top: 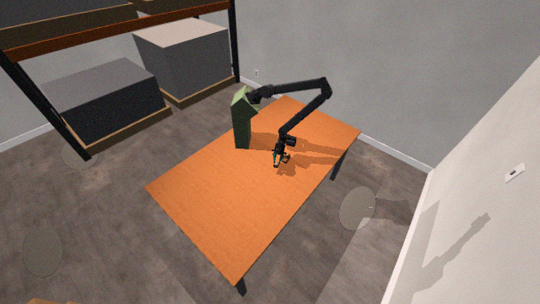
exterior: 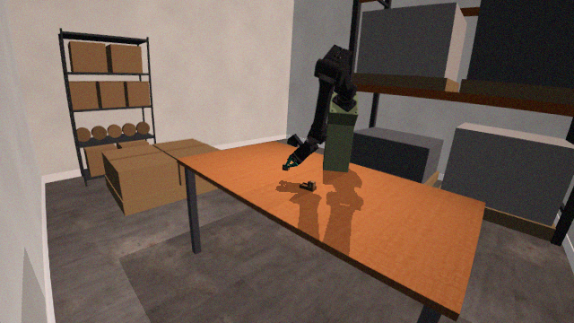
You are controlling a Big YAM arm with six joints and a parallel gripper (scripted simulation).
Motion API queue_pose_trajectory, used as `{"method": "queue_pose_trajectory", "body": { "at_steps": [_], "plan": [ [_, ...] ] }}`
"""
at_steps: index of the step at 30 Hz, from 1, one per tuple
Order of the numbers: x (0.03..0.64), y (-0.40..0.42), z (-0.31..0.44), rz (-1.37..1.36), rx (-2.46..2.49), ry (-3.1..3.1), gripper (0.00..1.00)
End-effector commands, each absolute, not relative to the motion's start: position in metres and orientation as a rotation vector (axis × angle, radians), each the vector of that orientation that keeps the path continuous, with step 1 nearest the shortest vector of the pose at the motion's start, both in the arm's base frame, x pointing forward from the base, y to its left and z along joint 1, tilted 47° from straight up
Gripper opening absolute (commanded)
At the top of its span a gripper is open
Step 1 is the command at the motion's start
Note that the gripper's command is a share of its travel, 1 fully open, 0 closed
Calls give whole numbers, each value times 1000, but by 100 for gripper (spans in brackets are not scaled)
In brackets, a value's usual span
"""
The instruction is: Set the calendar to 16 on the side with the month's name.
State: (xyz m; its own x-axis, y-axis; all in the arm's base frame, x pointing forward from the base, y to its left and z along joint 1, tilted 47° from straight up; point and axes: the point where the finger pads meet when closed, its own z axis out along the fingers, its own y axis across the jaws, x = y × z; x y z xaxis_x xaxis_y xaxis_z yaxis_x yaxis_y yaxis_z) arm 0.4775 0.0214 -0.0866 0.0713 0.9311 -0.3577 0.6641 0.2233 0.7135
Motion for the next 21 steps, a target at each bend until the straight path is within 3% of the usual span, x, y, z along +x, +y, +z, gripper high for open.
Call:
{"method": "queue_pose_trajectory", "body": {
  "at_steps": [1,21],
  "plan": [
    [462,8,-85,363,1514,1679,28],
    [462,6,-85,452,1522,1772,28]
  ]
}}
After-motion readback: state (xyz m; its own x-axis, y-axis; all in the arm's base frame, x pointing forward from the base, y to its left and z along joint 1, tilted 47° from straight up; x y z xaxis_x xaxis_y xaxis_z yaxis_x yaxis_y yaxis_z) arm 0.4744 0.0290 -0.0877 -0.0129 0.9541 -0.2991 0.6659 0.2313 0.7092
